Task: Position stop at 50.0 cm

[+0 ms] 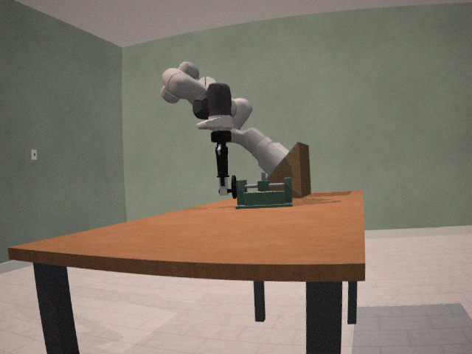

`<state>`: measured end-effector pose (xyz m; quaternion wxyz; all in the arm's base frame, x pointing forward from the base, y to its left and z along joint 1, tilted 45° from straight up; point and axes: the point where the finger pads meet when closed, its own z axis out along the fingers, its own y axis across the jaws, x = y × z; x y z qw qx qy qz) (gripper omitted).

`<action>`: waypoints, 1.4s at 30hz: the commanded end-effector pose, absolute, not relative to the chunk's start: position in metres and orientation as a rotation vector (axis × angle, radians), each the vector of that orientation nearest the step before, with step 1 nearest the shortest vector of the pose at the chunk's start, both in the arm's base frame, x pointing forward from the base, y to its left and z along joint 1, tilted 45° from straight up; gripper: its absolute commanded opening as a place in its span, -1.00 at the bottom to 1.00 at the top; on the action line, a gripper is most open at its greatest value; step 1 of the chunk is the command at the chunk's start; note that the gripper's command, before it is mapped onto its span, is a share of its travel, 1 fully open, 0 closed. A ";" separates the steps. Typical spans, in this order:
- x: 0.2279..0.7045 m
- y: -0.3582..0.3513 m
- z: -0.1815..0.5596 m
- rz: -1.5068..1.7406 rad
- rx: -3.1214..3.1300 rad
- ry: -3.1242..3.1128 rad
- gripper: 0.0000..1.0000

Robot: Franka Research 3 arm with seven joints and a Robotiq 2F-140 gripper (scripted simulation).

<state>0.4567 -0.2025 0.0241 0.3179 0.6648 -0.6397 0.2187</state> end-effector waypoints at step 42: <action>0.420 -0.175 0.057 0.571 1.756 -1.672 -0.92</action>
